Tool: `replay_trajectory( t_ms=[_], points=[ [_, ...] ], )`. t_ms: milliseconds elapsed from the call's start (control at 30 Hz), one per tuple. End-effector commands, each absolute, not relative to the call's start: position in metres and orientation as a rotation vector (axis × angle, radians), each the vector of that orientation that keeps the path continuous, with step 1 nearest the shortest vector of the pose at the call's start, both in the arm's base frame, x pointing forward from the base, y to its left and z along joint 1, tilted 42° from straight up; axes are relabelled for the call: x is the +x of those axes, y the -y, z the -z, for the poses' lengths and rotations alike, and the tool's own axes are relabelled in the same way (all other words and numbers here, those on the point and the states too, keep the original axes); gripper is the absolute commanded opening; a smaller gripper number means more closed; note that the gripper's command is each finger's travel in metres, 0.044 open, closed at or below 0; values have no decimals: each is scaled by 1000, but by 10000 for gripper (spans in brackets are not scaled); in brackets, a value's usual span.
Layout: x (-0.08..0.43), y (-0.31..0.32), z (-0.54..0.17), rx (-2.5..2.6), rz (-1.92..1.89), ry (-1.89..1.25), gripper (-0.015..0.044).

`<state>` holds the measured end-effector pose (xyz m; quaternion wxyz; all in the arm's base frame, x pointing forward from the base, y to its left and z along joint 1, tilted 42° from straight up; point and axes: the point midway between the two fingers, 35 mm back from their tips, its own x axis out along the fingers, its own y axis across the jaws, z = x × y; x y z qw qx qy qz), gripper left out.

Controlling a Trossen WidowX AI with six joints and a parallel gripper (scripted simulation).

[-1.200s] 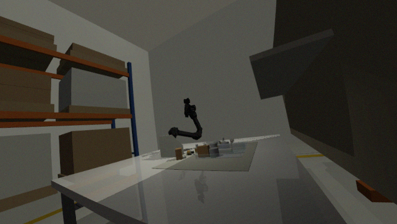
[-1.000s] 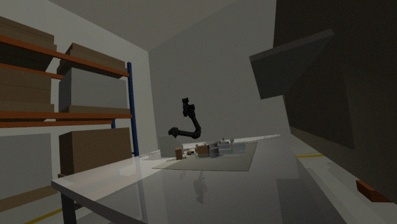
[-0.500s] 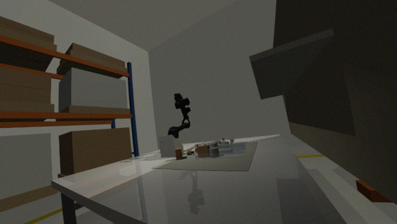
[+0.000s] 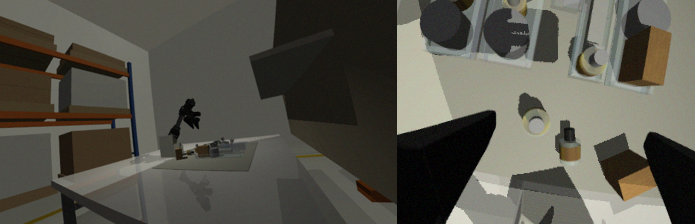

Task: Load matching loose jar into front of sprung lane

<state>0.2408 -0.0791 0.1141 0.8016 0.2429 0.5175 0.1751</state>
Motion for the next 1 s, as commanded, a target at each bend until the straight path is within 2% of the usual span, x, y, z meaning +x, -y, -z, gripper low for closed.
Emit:
replay_trajectory(
  t_ms=[0, 300, 467, 967],
  points=[
    [233, 32, -66, 611, -485, -1386, 440],
    [235, 17, -66, 618, -499, -1428, 440],
    [238, -5, -40, 619, -501, -1427, 440],
    [239, -15, -27, 620, -501, -1427, 440]
  ],
)
